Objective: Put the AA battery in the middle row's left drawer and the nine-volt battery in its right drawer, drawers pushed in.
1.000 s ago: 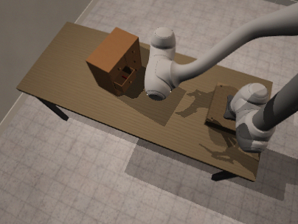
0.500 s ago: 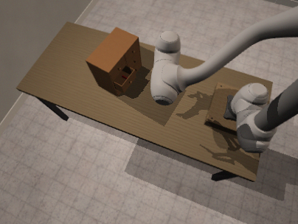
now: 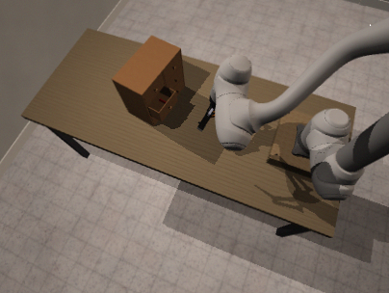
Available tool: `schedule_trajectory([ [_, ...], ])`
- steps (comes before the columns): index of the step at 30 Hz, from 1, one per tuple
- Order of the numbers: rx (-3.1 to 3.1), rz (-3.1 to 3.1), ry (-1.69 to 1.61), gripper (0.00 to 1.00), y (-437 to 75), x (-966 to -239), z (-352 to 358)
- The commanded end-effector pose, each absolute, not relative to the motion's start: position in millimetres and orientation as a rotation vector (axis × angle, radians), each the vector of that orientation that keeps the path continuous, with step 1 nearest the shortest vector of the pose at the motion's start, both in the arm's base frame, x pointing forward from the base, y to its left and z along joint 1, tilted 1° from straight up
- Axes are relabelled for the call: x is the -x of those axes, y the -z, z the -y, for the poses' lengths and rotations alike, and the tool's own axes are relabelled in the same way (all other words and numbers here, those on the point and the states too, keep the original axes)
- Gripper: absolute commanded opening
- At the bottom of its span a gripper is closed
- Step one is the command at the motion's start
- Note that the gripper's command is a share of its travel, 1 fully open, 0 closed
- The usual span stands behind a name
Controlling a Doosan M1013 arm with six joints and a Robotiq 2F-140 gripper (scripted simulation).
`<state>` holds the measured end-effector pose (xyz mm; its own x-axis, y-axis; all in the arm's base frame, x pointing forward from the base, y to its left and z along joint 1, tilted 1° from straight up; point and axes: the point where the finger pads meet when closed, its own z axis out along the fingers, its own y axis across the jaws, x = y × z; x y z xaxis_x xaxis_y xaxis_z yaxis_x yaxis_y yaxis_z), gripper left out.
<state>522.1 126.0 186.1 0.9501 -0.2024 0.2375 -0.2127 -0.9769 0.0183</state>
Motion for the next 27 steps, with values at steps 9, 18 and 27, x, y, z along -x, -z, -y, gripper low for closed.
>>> schedule_trajectory([
  [9, -2.945, 0.316, -0.778, 1.0, -163, -544, -119],
  [18, -2.863, 0.304, -0.998, 1.0, -150, -557, -116],
  [27, -2.805, 0.297, -1.125, 1.0, -143, -564, -114],
])
